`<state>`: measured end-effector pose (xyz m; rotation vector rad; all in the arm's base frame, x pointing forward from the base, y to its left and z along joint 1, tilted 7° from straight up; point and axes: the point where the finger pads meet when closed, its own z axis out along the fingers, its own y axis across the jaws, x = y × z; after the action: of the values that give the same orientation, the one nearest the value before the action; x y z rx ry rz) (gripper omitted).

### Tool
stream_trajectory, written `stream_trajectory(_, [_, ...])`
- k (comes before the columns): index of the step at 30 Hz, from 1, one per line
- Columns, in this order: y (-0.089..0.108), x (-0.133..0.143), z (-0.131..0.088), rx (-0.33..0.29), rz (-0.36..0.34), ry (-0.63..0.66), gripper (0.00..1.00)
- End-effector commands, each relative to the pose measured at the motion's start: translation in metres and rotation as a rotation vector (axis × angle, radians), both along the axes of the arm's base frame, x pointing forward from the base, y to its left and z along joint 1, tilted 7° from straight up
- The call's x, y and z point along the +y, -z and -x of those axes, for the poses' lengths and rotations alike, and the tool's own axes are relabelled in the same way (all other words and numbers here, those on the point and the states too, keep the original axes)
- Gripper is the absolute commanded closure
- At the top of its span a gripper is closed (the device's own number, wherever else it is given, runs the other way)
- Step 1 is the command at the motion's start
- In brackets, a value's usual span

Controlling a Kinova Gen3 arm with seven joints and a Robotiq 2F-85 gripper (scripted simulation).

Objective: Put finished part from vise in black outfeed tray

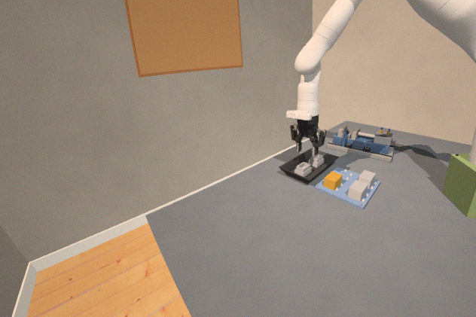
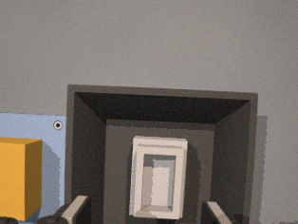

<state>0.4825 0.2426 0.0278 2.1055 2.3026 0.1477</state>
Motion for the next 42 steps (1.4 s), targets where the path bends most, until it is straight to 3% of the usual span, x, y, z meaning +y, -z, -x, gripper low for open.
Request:
stream_trajectory(1, [-0.029, 0.004, -0.004, -0.024, -0.015, -0.002, 0.33])
stream_trajectory(15, [-0.08, 0.0, 0.001, -0.024, -0.015, -0.002, 0.33])
stream_trajectory(26, [-0.087, 0.0, 0.002, -0.024, -0.015, -0.002, 0.33])
stream_trajectory(27, [-0.087, 0.0, 0.002, -0.024, -0.015, -0.002, 1.0])
stream_trajectory(42, [-0.087, 0.0, 0.002, -0.024, -0.015, -0.002, 1.0])
